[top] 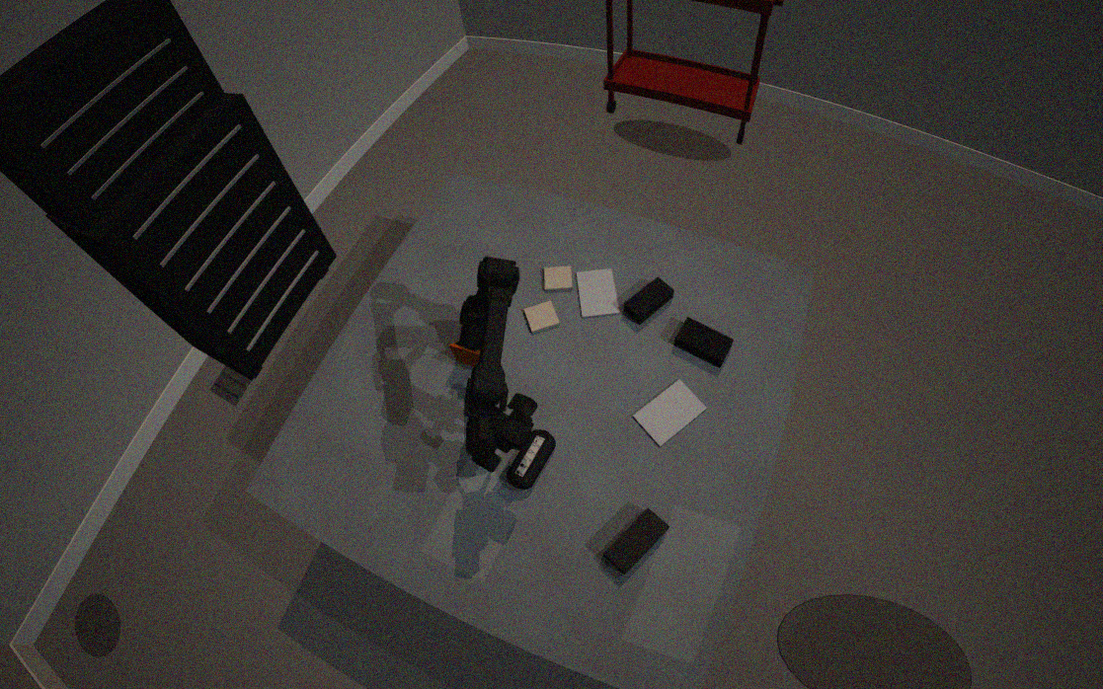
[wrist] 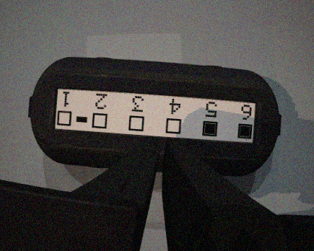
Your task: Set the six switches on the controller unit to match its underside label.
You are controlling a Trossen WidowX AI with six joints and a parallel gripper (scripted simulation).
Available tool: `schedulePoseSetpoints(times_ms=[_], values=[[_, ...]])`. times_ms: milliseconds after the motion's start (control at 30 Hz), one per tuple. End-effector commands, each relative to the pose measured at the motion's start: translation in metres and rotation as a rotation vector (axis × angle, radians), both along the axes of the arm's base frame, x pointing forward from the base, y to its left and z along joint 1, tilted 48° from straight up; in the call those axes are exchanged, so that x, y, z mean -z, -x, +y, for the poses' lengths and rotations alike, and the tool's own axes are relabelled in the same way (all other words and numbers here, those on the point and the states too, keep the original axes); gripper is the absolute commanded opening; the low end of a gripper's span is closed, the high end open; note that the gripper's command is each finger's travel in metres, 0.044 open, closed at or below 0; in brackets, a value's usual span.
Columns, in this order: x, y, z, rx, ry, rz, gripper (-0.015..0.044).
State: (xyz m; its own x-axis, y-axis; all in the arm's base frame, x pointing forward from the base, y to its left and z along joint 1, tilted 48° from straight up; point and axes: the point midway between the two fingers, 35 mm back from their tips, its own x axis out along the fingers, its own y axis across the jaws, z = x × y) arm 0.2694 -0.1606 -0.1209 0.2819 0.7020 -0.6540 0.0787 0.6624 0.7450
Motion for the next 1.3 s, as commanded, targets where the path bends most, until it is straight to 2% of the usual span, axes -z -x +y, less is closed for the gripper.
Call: schedulePoseSetpoints(times_ms=[0, 467, 967, 1267], values=[[0.001, -0.001, -0.001, -0.024, 0.008, -0.019, 0.0079], [0.022, -0.018, -0.019, -0.665, 0.163, -0.442, 0.044], [0.039, -0.028, -0.031, -1.338, 0.165, -0.963, 0.044], [0.04, -0.028, -0.031, -1.366, 0.161, -0.988, 0.044]])
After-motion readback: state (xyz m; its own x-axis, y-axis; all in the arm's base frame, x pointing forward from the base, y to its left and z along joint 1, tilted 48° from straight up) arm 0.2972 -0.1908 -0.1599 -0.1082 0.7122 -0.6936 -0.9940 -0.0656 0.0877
